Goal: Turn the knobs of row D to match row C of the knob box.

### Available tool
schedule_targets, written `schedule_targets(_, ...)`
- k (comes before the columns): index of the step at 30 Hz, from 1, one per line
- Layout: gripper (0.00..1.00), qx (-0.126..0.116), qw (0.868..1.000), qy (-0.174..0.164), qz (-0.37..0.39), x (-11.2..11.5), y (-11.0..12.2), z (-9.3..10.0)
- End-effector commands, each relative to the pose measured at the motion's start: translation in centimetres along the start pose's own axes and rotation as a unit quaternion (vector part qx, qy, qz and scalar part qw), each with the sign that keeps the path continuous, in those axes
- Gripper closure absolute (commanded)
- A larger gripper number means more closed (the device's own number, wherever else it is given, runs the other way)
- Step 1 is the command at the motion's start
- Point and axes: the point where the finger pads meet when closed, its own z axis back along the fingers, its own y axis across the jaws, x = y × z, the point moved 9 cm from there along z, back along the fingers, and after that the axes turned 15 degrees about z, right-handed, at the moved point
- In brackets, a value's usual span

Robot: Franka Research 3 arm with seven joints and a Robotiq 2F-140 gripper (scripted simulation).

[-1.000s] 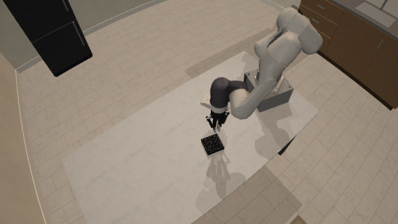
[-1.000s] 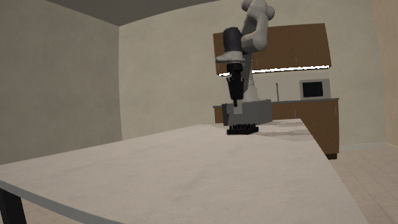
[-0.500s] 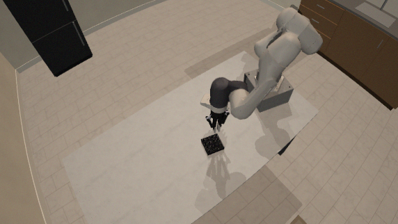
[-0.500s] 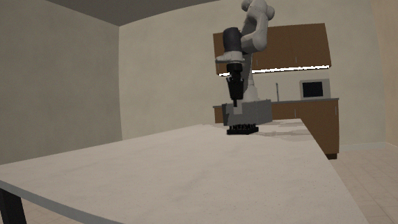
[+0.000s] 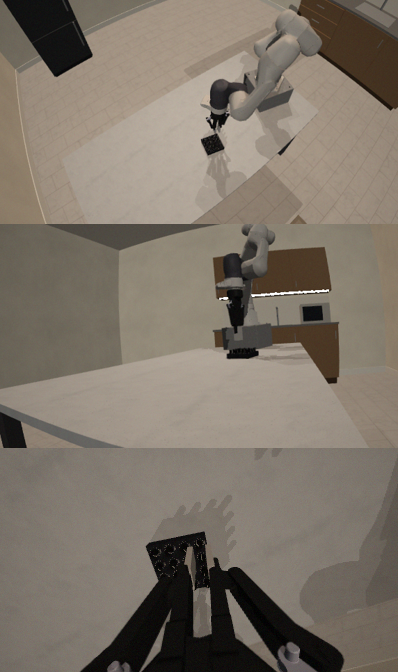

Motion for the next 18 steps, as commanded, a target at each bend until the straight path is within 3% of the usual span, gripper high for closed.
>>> schedule_targets(1,0.88,-0.003,1.0,0.0,0.003,0.0,-0.1,-0.4)
schedule_targets(18,0.88,-0.003,1.0,0.0,0.003,0.0,-0.1,-2.3)
